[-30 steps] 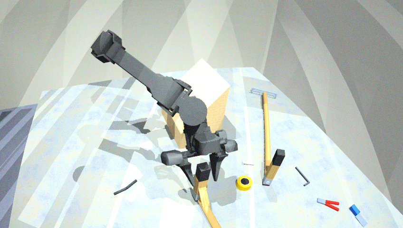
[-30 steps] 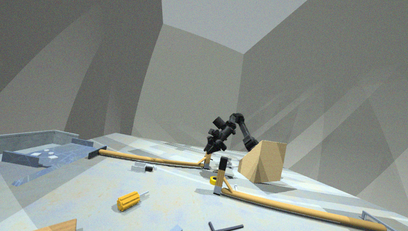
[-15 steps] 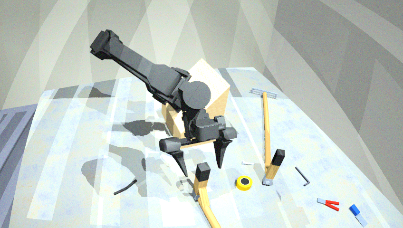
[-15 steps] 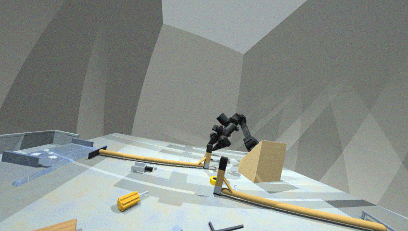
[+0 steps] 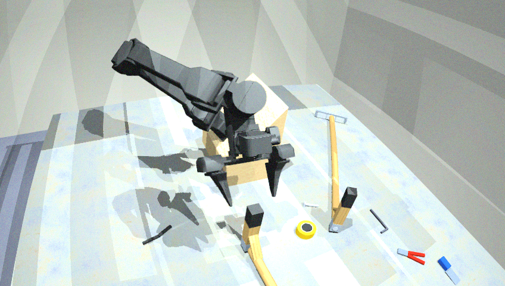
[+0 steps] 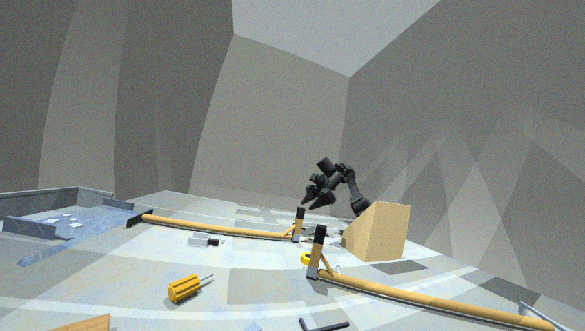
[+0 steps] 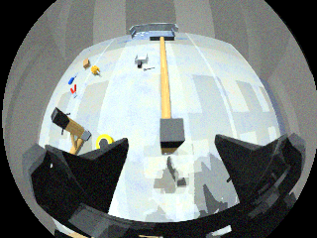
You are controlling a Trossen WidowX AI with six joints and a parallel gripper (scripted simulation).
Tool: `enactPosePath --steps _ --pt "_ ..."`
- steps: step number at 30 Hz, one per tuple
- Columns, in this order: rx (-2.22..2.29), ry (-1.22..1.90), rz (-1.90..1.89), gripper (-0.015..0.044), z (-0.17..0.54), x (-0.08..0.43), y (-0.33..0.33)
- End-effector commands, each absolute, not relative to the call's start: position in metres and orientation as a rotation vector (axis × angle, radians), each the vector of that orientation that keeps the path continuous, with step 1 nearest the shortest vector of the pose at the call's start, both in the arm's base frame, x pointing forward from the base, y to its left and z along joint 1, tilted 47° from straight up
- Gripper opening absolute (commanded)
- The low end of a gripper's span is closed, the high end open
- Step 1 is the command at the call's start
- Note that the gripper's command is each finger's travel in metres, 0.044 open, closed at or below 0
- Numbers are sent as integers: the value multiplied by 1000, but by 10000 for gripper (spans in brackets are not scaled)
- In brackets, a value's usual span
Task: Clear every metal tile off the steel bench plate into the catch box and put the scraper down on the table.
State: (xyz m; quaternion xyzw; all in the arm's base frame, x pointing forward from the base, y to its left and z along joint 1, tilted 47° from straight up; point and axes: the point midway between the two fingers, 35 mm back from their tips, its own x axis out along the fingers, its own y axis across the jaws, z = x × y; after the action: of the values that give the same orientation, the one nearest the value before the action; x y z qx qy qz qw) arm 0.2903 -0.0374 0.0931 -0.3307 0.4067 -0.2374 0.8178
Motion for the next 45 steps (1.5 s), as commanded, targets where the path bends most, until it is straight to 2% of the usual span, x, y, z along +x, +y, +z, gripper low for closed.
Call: enactPosePath --steps 1,22,45 --pt "-722 823 -490 440 104 294 -25" --pt "-802 582 -375 440 161 304 48" --pt "-816 346 -253 440 223 282 122"
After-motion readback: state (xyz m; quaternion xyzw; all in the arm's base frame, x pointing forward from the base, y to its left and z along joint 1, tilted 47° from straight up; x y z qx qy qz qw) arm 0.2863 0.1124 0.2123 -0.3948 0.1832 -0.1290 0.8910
